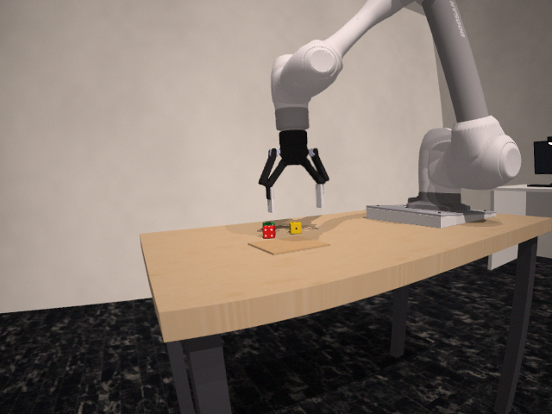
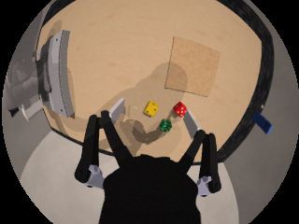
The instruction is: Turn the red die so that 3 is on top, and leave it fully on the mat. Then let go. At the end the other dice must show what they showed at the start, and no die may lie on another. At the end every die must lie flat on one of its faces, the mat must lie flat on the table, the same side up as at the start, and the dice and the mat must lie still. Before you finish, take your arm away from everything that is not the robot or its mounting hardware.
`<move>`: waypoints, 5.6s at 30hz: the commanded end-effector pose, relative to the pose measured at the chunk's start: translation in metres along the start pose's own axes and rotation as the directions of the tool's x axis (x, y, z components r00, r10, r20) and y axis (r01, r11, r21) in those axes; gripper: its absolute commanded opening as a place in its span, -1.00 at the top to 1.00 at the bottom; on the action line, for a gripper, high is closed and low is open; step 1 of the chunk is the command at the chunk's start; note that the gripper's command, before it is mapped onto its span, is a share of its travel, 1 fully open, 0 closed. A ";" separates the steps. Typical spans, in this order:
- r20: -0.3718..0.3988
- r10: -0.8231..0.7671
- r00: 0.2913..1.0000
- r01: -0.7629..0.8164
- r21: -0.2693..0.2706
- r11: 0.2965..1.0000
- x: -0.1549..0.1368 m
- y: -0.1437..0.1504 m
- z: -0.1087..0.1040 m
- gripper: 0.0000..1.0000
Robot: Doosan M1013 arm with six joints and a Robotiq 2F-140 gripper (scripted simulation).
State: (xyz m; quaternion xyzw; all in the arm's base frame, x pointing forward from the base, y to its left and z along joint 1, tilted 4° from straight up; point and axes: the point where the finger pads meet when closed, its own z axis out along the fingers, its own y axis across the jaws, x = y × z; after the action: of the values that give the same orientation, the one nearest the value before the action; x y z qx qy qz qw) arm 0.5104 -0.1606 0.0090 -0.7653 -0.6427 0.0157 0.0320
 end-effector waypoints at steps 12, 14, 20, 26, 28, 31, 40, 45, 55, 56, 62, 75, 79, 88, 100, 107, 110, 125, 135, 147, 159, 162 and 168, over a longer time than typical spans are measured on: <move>-0.003 0.008 1.000 -0.008 0.000 1.000 0.002 -0.003 0.001 -1.00; -0.003 0.008 1.000 -0.008 0.000 1.000 0.002 -0.003 0.001 -1.00; -0.003 0.008 1.000 -0.008 0.000 1.000 0.002 -0.003 0.001 -1.00; -0.003 0.008 1.000 -0.008 0.000 1.000 0.002 -0.003 0.001 -1.00; -0.003 0.008 1.000 -0.008 0.000 1.000 0.002 -0.003 0.001 -1.00; -0.003 0.008 1.000 -0.008 0.000 1.000 0.002 -0.003 0.001 -1.00; -0.003 0.008 1.000 -0.008 0.000 1.000 0.003 -0.003 0.001 -1.00; -0.003 0.008 1.000 -0.008 0.000 1.000 0.004 0.010 0.001 -1.00; -0.003 0.008 1.000 -0.008 0.000 1.000 0.012 0.058 0.001 -1.00; -0.003 0.008 1.000 -0.008 0.000 1.000 0.013 0.064 0.001 -1.00; -0.003 0.008 1.000 -0.008 0.000 1.000 0.015 0.081 0.001 -1.00; -0.003 0.008 1.000 -0.008 0.000 1.000 0.016 0.082 0.001 -1.00; -0.003 0.008 1.000 -0.008 0.000 1.000 0.016 0.082 0.001 -1.00; -0.003 0.008 1.000 -0.008 0.000 1.000 0.016 0.082 0.001 -1.00; -0.003 0.008 1.000 -0.008 0.000 1.000 0.016 0.082 0.001 -1.00; -0.003 0.008 1.000 -0.008 0.000 1.000 0.016 0.082 0.001 -1.00; -0.003 0.008 1.000 -0.008 0.000 1.000 0.016 0.082 0.001 -1.00; -0.003 0.008 1.000 -0.008 0.000 1.000 0.015 0.082 -0.021 -1.00; -0.003 0.008 1.000 -0.008 0.000 1.000 0.015 0.082 -0.078 -1.00; -0.003 0.008 1.000 -0.008 0.000 1.000 0.015 0.082 -0.084 -1.00; -0.003 0.008 1.000 -0.008 0.000 1.000 0.015 0.082 -0.084 -1.00; -0.003 0.008 1.000 -0.008 0.000 1.000 0.015 0.082 -0.084 -1.00; -0.003 0.008 1.000 -0.008 0.000 1.000 0.015 0.082 -0.084 -1.00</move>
State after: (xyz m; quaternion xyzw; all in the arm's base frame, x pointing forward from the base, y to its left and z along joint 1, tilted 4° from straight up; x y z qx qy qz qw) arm 0.5952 -0.1616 0.0831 -0.7653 -0.6425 0.0171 0.0351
